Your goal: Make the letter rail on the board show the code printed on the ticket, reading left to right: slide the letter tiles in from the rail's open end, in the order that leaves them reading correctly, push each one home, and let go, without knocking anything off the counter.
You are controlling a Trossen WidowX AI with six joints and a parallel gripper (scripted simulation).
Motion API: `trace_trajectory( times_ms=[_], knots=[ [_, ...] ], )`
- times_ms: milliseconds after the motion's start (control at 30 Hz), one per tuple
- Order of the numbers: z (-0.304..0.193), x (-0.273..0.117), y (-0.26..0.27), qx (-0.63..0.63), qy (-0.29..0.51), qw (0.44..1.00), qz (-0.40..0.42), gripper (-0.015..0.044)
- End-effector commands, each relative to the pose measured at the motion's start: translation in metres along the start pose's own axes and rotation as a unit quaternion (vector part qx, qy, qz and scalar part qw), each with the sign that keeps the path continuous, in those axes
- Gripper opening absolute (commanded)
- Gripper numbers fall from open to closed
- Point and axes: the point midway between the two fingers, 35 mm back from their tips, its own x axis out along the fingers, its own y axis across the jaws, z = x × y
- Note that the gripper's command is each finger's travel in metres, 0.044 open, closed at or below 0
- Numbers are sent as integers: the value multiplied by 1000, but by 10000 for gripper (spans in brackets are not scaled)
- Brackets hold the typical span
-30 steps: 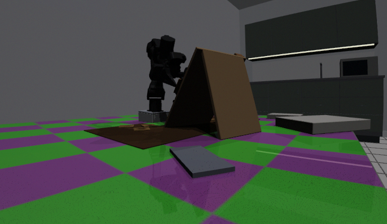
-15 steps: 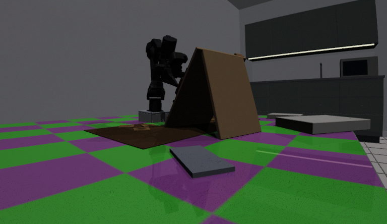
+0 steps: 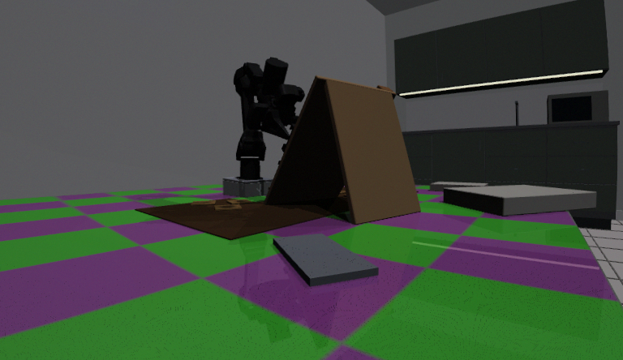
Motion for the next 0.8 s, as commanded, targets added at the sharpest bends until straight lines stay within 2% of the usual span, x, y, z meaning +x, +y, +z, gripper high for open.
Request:
trace_trajectory(
  times_ms=[0,767],
  knots=[
    [-1,0,2,1,0,1000,-1,0],
    [-1,0,13,2,0,1000,-1,0]
  ],
)
